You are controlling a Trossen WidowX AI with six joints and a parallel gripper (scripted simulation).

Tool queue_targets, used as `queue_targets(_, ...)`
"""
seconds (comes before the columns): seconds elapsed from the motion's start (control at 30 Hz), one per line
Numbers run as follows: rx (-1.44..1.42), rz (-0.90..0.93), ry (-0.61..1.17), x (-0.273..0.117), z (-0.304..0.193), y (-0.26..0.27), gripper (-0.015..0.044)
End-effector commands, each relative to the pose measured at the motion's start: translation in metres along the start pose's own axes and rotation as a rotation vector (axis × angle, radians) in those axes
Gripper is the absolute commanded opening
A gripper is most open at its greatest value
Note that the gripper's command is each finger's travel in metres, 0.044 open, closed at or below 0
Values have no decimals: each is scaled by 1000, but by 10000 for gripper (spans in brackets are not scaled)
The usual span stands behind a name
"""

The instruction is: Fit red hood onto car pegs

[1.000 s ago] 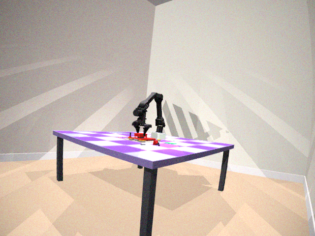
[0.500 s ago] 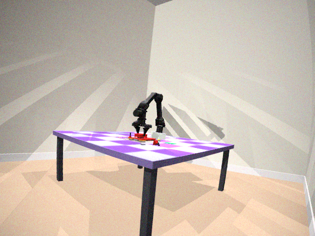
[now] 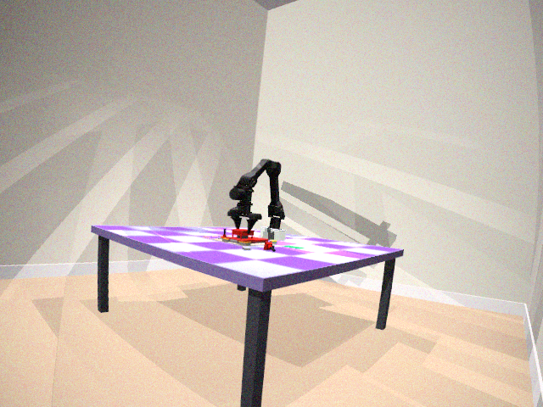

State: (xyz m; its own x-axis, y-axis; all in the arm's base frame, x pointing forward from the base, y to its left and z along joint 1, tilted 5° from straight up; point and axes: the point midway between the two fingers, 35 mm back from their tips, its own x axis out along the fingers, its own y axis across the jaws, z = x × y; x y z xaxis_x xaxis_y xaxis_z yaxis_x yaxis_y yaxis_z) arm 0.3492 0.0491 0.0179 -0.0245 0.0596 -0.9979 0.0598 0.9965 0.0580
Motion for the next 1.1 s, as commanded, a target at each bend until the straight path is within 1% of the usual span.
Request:
queue_targets(0.0,0,1,-5,-2,1,0,0)
queue_targets(1.07,0,4,-8,10,0,0,0)
